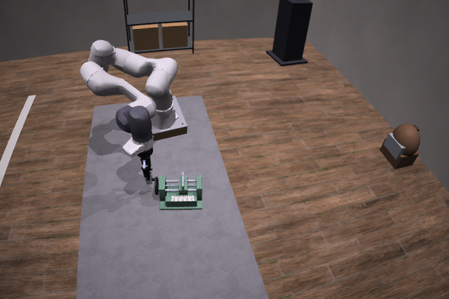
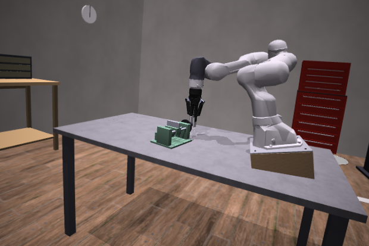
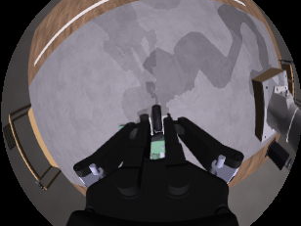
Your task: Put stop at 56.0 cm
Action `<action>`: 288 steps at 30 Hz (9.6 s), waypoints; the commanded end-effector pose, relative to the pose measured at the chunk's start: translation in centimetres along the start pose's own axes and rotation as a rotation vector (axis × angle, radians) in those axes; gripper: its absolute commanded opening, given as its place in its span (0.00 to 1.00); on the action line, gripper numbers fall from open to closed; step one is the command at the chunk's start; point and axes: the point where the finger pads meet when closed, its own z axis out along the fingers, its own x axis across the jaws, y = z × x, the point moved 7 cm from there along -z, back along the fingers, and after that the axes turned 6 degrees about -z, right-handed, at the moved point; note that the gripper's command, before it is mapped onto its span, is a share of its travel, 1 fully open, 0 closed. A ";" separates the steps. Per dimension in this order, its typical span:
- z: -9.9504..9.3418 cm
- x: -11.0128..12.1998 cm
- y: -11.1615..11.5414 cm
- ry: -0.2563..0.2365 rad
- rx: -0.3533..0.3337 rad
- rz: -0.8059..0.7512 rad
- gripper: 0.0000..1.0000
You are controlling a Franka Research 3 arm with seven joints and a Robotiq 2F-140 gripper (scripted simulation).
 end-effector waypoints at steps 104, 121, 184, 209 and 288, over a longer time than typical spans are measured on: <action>-0.3 -5.0 -0.5 -0.002 -0.002 -0.002 0.04; 2.3 -5.5 -0.5 -0.002 -0.002 -0.002 0.04; -1.1 -1.0 -0.1 -0.002 -0.002 -0.002 0.04; -0.5 -4.9 -0.5 -0.002 -0.002 -0.002 0.04; 1.8 0.3 0.1 -0.002 -0.002 -0.002 0.04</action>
